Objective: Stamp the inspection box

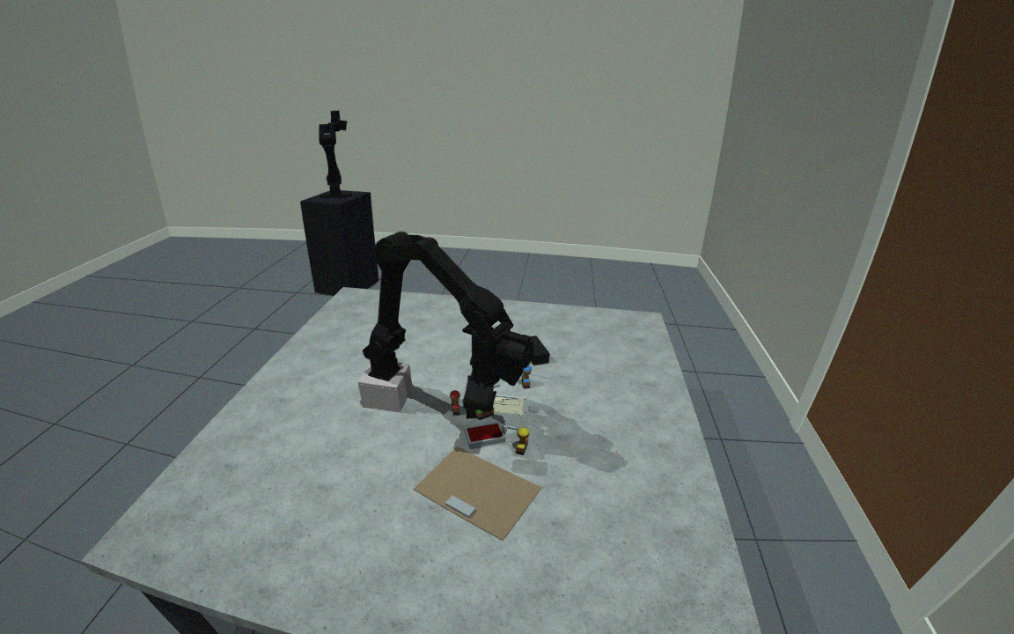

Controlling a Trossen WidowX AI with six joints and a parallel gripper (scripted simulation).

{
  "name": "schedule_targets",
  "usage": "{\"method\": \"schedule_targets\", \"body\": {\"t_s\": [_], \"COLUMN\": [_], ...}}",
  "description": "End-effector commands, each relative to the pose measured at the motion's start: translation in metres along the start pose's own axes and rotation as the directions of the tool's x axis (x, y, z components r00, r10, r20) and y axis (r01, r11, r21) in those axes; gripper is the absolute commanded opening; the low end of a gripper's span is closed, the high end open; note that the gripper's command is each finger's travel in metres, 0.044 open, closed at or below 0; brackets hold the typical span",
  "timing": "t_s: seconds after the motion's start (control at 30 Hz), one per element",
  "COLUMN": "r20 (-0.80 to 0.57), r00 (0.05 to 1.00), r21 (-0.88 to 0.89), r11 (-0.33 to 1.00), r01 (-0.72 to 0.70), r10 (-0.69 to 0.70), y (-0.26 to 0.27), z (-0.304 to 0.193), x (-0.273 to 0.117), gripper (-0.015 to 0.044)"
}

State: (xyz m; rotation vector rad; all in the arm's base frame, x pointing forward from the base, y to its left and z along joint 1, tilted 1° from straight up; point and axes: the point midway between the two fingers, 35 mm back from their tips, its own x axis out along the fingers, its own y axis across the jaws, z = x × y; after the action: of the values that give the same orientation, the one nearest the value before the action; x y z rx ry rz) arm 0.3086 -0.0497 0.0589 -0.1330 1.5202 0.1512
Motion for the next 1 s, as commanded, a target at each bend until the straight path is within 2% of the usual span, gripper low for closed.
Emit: {"method": "schedule_targets", "body": {"t_s": [0.0, 0.97], "r20": [-0.004, -0.004], "r00": [1.000, 1.000], "r21": [-0.005, -0.003], "r11": [1.000, 1.000], "r01": [-0.007, -0.007], "r10": [0.007, 0.007], "y": [0.000, -0.001], "z": [0.000, 0.001], "x": [0.004, 0.023], "gripper": [0.0000, 0.0000]}}
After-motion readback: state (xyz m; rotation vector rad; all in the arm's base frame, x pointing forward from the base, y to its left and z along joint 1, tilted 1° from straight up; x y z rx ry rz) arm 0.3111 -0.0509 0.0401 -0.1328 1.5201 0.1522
